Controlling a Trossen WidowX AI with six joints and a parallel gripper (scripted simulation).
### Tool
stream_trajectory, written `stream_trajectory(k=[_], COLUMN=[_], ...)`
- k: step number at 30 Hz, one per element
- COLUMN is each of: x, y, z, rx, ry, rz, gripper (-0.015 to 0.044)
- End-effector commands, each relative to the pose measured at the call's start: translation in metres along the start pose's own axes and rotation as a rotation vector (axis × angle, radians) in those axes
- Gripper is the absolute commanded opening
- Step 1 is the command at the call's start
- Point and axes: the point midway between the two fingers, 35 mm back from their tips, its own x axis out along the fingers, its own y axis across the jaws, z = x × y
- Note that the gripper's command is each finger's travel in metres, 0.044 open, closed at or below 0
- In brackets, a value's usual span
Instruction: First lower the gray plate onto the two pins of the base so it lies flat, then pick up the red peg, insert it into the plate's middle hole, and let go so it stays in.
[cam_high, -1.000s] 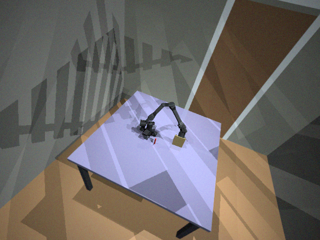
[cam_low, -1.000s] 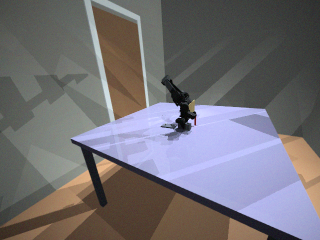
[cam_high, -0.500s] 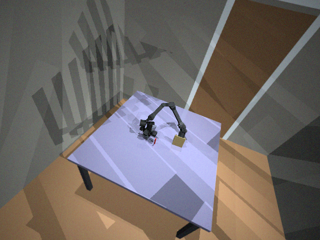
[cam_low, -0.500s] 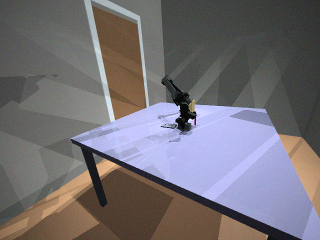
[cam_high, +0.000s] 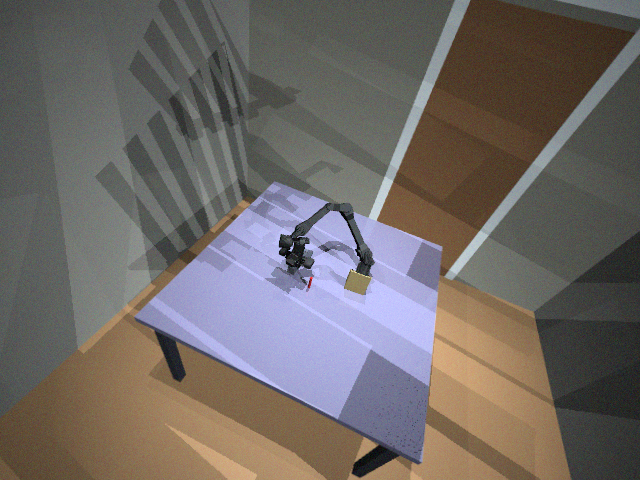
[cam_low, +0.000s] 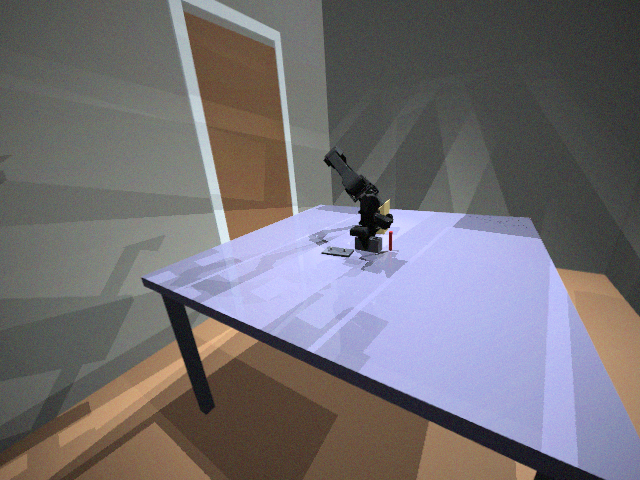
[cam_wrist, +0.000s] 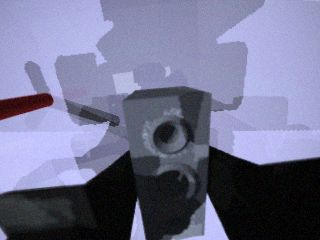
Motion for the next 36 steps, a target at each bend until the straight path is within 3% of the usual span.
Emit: stream_trajectory(k=[1,27,36], x=[-0.014,-0.095,-0.088], y=[-0.004,0.003,-0.001], z=[0.001,-0.004,-0.019], rx=[0.007,-0.035,-0.05], ry=[-0.011,0.003,-0.003], rz=[-0.007,0.016,0.017], gripper=[0.0,0.0,0.0])
